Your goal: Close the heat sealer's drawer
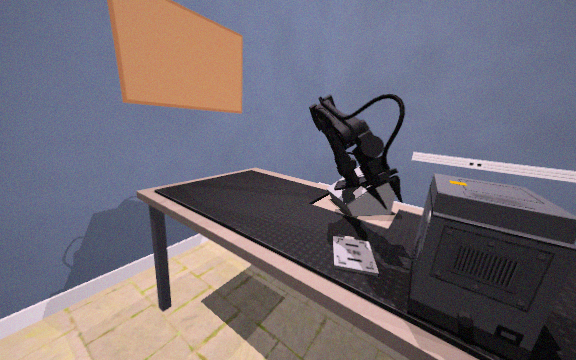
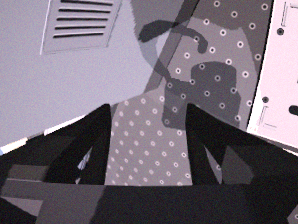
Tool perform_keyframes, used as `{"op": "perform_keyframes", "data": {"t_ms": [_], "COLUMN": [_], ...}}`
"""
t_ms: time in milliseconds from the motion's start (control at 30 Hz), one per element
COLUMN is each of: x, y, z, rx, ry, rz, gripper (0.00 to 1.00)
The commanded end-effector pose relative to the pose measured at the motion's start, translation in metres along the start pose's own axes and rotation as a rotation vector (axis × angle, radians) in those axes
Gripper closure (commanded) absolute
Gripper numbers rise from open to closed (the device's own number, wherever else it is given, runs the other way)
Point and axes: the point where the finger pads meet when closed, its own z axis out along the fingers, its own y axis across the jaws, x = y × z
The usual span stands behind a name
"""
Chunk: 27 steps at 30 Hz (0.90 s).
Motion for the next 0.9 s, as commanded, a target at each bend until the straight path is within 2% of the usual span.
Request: {"op": "perform_keyframes", "data": {"t_ms": [0, 67, 100, 133, 200, 233, 300, 333, 367, 467, 500, 533, 567, 667, 733, 800, 833, 867], "x": [0.009, 0.009, -0.003, 0.005, 0.009, 0.011, 0.010, 0.012, 0.029, 0.028, 0.022, 0.030, 0.033, 0.035, 0.034, 0.043, 0.054, 0.053], "y": [0.022, 0.022, 0.030, 0.034, 0.040, 0.044, 0.050, 0.054, 0.053, 0.060, 0.068, 0.071, 0.074, 0.077, 0.084, 0.088, 0.087, 0.091], "z": [-0.010, -0.010, -0.018, -0.006, -0.006, -0.006, -0.019, -0.019, -0.010, -0.010, -0.020, -0.007, -0.007, -0.007, -0.021, -0.018, -0.013, -0.012], "rx": [-0.015, -0.015, -0.046, -0.050, -0.066, -0.066, -0.071, -0.072, -0.056, -0.052, -0.080, -0.081, -0.089, -0.096, -0.102, -0.093, -0.078, -0.081], "ry": [0.002, 0.002, -0.016, 0.034, 0.066, 0.066, 0.031, 0.031, 0.072, 0.049, 0.049, 0.102, 0.120, 0.134, 0.099, 0.111, 0.131, 0.116], "rz": [-0.032, -0.032, -0.072, -0.100, -0.149, -0.149, -0.147, -0.132, -0.135, -0.133, -0.168, -0.203, -0.230, -0.253, -0.250, -0.236, -0.239, -0.237], "gripper": [0.55, 0.55, 0.55, 0.55, 0.55, 0.55, 0.55, 0.55, 0.55, 0.55, 0.55, 0.55, 0.55, 0.55, 0.55, 0.55, 0.55, 0.55]}}
